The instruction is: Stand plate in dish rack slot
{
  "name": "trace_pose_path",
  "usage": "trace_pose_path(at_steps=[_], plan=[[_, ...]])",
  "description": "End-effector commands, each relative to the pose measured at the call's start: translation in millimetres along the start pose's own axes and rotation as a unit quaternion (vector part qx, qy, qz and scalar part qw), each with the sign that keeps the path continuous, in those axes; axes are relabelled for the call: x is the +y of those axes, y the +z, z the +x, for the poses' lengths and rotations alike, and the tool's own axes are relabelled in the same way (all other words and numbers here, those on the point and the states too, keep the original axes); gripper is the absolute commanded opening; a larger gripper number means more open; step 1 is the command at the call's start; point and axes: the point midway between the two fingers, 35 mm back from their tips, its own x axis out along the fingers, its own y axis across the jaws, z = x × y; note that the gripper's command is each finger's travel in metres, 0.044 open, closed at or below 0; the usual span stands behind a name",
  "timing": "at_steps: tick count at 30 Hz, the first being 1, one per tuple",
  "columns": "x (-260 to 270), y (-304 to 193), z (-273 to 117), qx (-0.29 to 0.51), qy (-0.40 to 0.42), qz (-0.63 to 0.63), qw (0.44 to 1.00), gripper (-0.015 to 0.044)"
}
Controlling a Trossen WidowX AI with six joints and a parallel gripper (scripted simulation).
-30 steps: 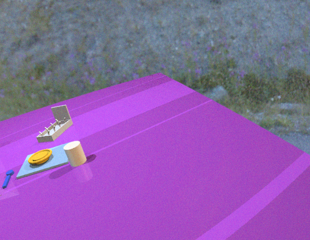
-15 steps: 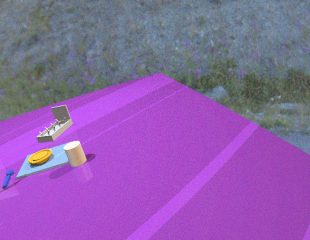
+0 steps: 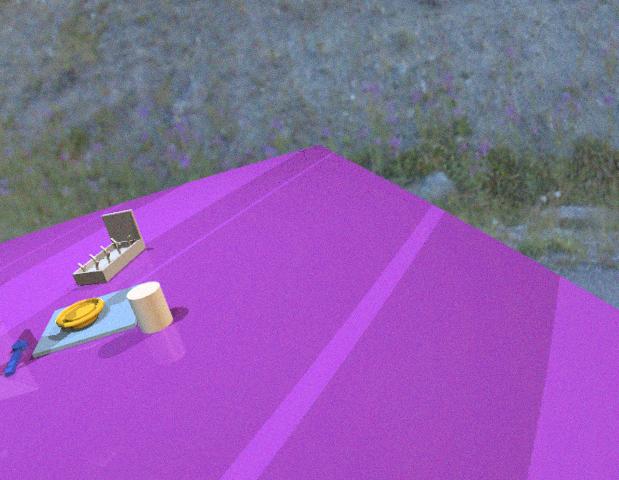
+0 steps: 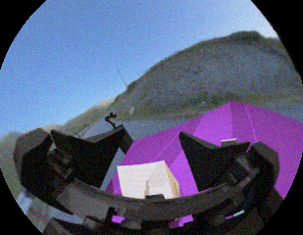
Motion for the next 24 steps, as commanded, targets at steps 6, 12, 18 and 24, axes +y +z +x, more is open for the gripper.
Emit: trace_pose_path(at_steps=[6,12,18,24], plan=[[-53.6,-4.4,-8.6,0.052,-0.114,0.094,0.988,0.04],[-87.2,-11.3,-17.5,0.089,-0.187,0.154,0.966,0.04],[-119.6,-20.4,-29.9,0.123,-0.26,0.211,0.934,0.04],[-149.9,-31.2,-45.4,0.156,-0.332,0.263,0.893,0.04]])
